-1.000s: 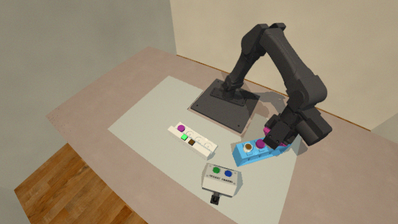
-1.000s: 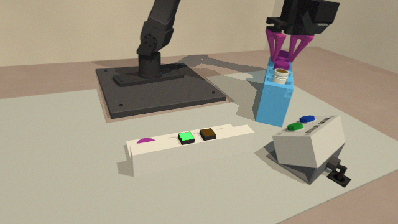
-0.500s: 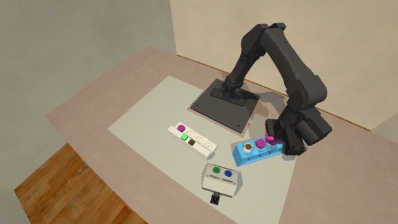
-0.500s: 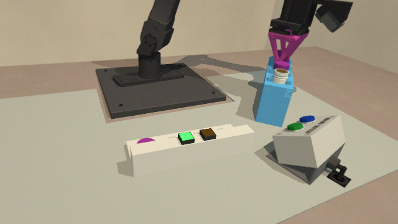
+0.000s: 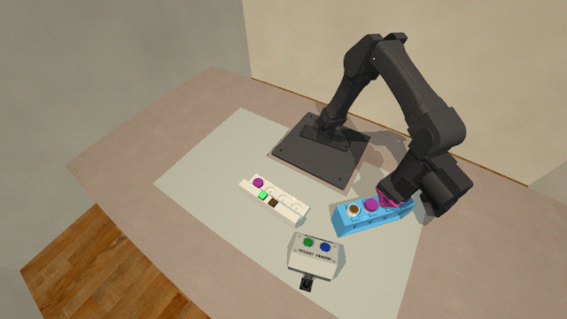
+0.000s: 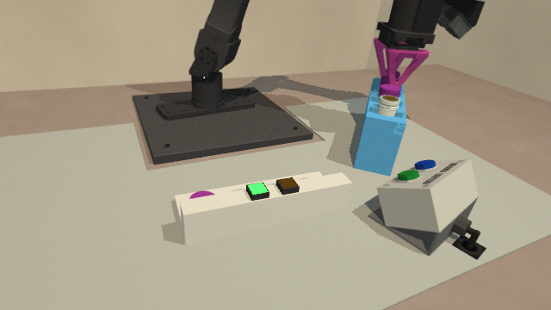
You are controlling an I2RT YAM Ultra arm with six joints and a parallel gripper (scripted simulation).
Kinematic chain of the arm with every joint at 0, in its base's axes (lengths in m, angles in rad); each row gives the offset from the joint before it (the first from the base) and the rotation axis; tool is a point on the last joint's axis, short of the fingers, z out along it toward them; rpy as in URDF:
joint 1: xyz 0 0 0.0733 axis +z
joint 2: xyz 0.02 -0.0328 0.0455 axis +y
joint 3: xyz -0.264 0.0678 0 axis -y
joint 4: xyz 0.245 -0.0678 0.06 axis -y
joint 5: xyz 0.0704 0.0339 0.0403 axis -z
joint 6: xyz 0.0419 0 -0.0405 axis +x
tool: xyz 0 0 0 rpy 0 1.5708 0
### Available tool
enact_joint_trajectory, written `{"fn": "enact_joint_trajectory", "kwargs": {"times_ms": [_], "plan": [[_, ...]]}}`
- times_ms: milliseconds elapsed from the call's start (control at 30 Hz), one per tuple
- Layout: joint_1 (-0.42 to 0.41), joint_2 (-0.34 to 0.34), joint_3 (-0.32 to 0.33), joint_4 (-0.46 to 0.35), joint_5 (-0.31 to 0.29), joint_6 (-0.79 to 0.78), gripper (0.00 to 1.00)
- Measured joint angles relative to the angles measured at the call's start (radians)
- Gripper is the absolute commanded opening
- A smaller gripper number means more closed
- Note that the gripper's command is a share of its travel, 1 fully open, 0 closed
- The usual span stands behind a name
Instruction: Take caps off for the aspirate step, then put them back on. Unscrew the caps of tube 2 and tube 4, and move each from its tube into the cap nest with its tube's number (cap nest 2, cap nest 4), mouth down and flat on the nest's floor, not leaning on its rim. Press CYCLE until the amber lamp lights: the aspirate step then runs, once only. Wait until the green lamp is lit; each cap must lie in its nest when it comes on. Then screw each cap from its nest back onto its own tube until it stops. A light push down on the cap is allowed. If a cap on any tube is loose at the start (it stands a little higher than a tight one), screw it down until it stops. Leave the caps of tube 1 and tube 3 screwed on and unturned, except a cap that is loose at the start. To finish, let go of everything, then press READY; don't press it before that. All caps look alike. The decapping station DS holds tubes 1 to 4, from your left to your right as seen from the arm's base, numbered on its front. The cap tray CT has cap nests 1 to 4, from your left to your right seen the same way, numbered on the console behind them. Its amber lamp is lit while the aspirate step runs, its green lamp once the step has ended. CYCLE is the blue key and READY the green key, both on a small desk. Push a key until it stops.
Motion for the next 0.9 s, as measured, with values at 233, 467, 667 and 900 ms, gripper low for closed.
{"fn": "enact_joint_trajectory", "kwargs": {"times_ms": [233, 467, 667, 900], "plan": [[0.0, 0.001, 0.0, 0.0, 0.0, -0.341, 0.49], [0.0, 0.002, 0.0, -0.001, 0.0, -0.53, 0.49], [0.0, 0.004, 0.002, -0.002, 0.001, -0.567, 0.0], [0.0, 0.004, 0.004, -0.003, 0.001, -0.576, 0.0]]}}
